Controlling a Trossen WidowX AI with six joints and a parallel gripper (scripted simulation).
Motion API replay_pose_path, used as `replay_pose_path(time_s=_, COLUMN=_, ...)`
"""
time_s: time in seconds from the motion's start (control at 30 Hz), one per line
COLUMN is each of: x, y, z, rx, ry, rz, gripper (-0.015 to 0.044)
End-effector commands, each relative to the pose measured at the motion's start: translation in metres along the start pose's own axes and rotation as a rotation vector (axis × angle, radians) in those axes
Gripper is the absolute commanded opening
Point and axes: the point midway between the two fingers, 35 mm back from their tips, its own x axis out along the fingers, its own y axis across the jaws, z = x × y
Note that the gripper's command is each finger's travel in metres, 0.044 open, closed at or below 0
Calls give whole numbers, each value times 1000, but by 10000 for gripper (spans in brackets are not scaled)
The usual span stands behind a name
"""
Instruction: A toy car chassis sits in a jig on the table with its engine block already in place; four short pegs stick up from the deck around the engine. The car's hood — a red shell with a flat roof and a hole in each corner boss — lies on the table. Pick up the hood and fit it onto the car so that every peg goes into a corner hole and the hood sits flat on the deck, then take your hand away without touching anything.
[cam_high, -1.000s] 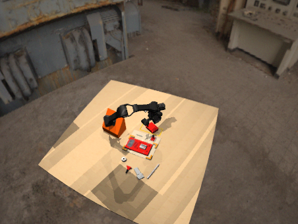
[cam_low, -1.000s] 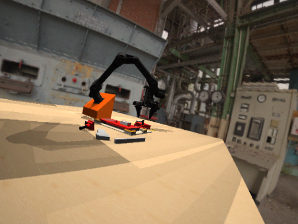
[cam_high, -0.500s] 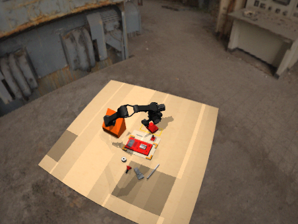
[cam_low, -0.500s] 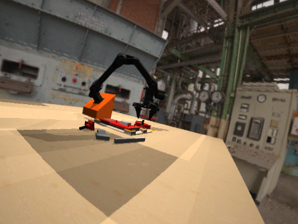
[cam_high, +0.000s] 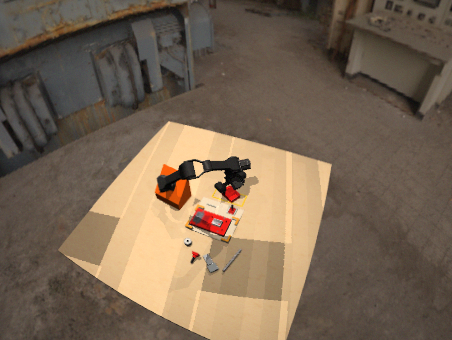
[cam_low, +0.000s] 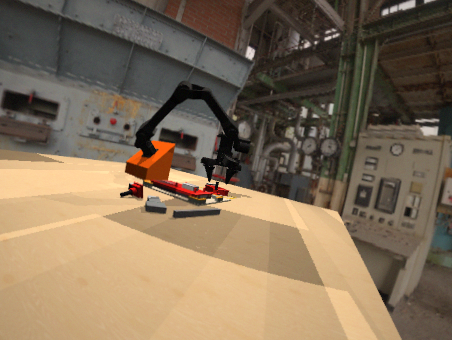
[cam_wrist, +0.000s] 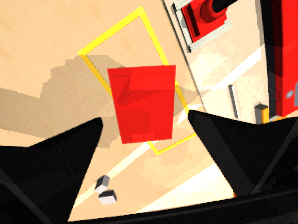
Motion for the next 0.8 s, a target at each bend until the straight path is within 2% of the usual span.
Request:
replay_pose_path(time_s=0.0, x=2, y=0, z=0, rx=-4, ry=-6, rz=-2, gripper=440)
replay_pose_path(time_s=0.77, x=15, y=0, z=0, rx=-3, ry=-6, rz=-3, gripper=440)
